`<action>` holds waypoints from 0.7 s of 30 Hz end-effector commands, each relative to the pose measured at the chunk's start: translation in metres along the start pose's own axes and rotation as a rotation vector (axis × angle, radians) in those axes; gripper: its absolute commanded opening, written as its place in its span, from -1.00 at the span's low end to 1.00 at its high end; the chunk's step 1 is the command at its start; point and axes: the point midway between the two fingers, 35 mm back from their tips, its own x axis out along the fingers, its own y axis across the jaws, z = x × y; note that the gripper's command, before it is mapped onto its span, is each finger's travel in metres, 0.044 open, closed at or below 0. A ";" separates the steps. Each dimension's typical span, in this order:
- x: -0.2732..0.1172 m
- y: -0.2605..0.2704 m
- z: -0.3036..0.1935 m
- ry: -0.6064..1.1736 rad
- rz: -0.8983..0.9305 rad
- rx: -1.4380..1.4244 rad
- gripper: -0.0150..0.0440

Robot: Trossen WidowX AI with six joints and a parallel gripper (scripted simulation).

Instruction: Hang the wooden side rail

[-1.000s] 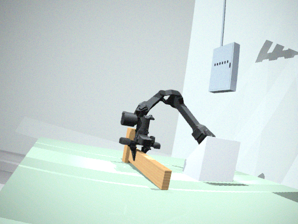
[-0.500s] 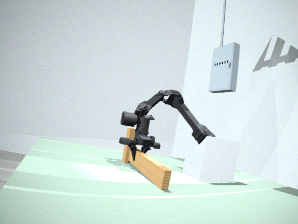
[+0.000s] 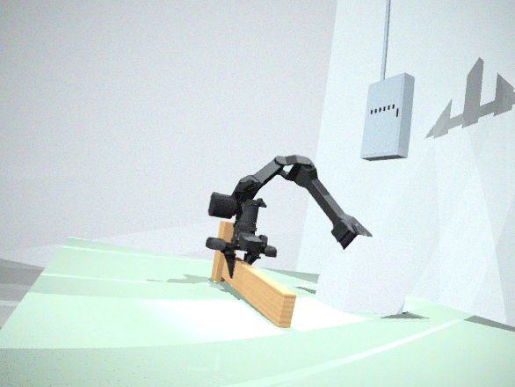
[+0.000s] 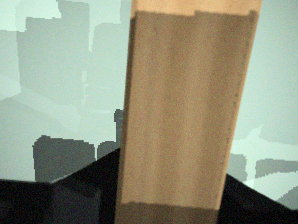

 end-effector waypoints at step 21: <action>-0.005 -0.003 -0.003 0.000 -0.013 -0.004 -0.49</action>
